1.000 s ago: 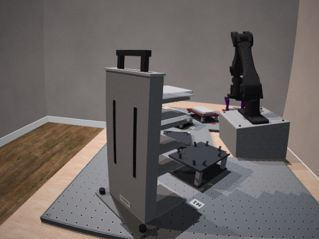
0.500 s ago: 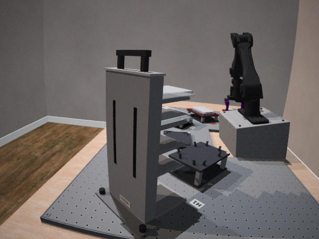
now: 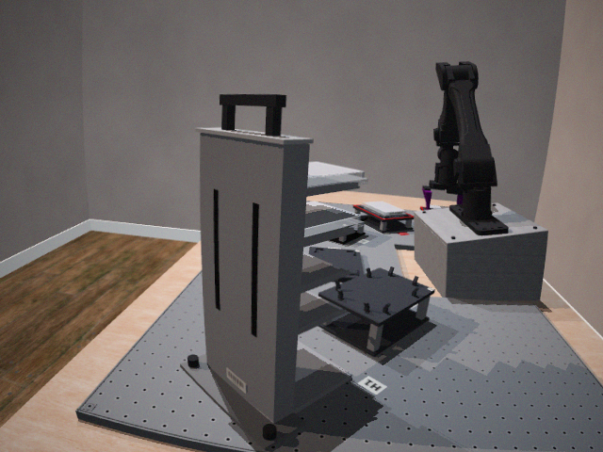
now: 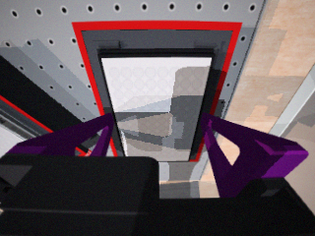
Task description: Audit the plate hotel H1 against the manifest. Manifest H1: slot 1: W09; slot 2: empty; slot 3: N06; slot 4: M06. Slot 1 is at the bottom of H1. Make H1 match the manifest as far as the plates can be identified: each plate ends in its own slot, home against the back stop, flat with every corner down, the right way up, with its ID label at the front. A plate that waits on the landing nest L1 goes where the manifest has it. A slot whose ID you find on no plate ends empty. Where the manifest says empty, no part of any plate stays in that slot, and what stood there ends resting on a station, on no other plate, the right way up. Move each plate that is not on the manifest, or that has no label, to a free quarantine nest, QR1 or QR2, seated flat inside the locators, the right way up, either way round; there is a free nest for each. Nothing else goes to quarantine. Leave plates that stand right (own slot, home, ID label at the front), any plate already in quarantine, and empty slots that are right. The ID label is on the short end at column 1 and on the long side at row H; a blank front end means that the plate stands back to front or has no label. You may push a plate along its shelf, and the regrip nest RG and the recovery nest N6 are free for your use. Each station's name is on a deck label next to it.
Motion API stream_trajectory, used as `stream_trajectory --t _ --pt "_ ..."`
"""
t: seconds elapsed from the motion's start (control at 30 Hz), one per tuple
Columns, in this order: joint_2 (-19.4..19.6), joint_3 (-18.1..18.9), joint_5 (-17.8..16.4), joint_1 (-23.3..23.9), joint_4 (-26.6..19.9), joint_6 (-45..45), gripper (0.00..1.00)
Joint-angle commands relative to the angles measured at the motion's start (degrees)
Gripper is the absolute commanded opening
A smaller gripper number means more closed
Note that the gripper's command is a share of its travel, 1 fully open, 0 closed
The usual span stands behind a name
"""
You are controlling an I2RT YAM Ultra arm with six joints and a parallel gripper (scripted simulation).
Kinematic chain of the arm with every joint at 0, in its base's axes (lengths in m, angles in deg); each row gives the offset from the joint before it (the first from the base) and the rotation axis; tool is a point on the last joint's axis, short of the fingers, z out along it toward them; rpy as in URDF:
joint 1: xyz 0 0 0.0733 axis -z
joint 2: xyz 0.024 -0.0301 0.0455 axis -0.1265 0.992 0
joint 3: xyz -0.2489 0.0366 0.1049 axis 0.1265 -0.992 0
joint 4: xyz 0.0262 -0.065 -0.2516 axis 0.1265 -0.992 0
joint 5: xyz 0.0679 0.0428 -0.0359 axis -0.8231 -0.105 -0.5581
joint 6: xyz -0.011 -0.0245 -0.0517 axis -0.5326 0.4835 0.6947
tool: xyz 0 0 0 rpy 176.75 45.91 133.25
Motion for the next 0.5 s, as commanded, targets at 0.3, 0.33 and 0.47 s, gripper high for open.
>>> stream_trajectory --t 0.3,0.33,0.47 --pt "-3.36 1.44 -0.02 0.62 -3.99 0.42 1.0" --pt "-3.75 1.66 -0.02 0.69 -4.61 0.5 1.0" --pt "-4.5 2.14 -0.01 0.84 -5.87 0.65 1.0"
